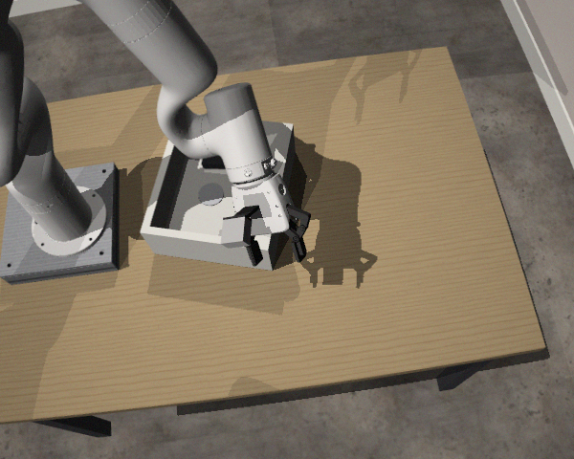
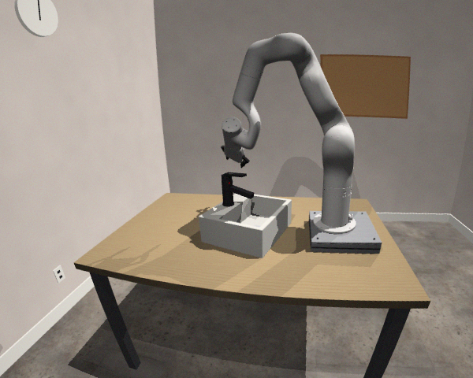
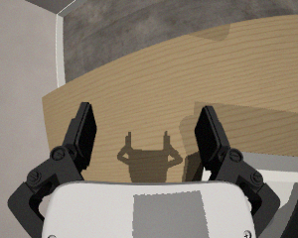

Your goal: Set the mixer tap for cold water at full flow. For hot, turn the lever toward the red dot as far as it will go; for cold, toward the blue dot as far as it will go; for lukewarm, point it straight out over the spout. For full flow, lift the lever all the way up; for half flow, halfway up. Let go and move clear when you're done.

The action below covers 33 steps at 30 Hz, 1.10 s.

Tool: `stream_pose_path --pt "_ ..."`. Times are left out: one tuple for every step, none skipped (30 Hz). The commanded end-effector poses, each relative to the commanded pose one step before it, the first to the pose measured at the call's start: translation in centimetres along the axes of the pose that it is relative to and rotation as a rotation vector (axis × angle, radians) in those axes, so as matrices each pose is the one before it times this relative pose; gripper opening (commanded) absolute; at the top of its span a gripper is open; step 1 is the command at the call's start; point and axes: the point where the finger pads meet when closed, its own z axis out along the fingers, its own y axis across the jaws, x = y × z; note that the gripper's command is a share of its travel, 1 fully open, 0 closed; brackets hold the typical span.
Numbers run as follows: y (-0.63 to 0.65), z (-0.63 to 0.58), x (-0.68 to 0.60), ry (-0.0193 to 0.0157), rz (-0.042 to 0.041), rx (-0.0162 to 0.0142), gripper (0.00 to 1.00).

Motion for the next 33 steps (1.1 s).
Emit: stream_pose_path --pt "0.744 -1.842 0.340 0.00314 0.14047 -0.06052 1.00" --pt "0.603 -1.002 0.073 -0.00229 0.08031 -0.03028 1.00" --pt "0.000 0.000 0.000 0.00000 0.00000 0.00000 1.00" --pt "0.692 -1.050 0.057 -0.00307 0.08339 -0.03262 1.00" --pt "0.000 0.000 0.000 0.00000 0.00000 0.00000 1.00" --pt "0.000 0.000 0.000 0.00000 0.00000 0.00000 1.00" --pt "0.786 -1.087 0.047 -0.00377 0.08567 -0.03496 1.00" --pt "0.000 0.000 0.000 0.00000 0.00000 0.00000 1.00" --pt "0.883 -1.113 0.044 -0.00434 0.08710 -0.03725 1.00" --pt "0.000 0.000 0.000 0.00000 0.00000 0.00000 1.00" --pt "0.000 0.000 0.000 0.00000 0.00000 0.00000 1.00" --pt "0.000 0.000 0.000 0.00000 0.00000 0.00000 1.00" --pt "0.979 -1.127 0.051 -0.00471 0.08769 -0.03946 1.00" --pt "0.000 0.000 0.000 0.00000 0.00000 0.00000 1.00" --pt "1.070 -1.129 0.068 -0.00483 0.08743 -0.04150 1.00" --pt "0.000 0.000 0.000 0.00000 0.00000 0.00000 1.00" --pt "0.000 0.000 0.000 0.00000 0.00000 0.00000 1.00" --pt "1.152 -1.118 0.096 -0.00467 0.08635 -0.04329 1.00" --pt "0.000 0.000 0.000 0.00000 0.00000 0.00000 1.00" --pt "1.221 -1.095 0.133 -0.00424 0.08449 -0.04476 1.00" --pt "0.000 0.000 0.000 0.00000 0.00000 0.00000 1.00" --pt "0.000 0.000 0.000 0.00000 0.00000 0.00000 1.00" --pt "1.275 -1.061 0.178 -0.00354 0.08192 -0.04581 1.00" --pt "0.000 0.000 0.000 0.00000 0.00000 0.00000 1.00" --pt "1.309 -1.017 0.228 -0.00261 0.07870 -0.04637 1.00" --pt "0.000 0.000 0.000 0.00000 0.00000 0.00000 1.00" --pt "0.000 0.000 0.000 0.00000 0.00000 0.00000 1.00" --pt "0.000 0.000 0.000 0.00000 0.00000 0.00000 1.00" --pt "0.000 0.000 0.000 0.00000 0.00000 0.00000 1.00" --pt "1.322 -0.964 0.279 -0.00152 0.07491 -0.04638 1.00" --pt "1.313 -0.904 0.328 -0.00034 0.07063 -0.04581 1.00" --pt "0.000 0.000 0.000 0.00000 0.00000 0.00000 1.00" --pt "0.000 0.000 0.000 0.00000 0.00000 0.00000 1.00"
